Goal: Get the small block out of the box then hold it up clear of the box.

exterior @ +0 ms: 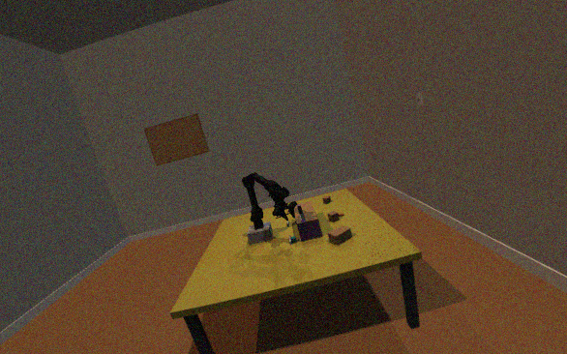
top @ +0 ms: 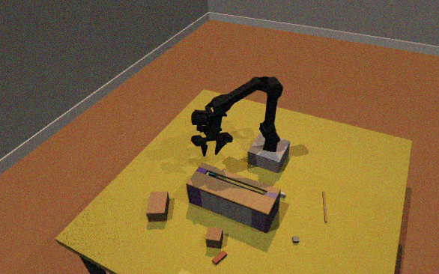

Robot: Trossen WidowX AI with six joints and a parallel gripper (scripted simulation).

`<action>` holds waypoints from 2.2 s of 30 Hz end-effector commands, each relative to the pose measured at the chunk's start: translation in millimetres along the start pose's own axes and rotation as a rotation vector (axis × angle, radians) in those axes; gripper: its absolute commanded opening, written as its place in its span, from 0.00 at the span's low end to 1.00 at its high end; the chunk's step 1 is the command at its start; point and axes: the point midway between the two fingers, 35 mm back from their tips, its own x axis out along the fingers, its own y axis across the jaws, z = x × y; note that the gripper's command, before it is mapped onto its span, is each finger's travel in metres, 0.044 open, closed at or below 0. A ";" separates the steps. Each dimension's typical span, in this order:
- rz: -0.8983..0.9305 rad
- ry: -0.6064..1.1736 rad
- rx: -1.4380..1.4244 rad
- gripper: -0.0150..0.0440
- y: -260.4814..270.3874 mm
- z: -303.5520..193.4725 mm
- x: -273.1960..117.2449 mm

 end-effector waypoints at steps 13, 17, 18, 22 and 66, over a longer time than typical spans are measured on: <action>0.003 0.111 0.991 0.74 -3.9 10.6 -4.0; 0.003 0.111 0.991 0.74 -3.9 10.6 -4.0; 0.003 0.111 0.991 0.74 -3.9 10.6 -4.0; 0.003 0.111 0.991 0.74 -3.9 10.6 -4.0; 0.002 0.112 0.992 0.74 -40.5 27.5 125.7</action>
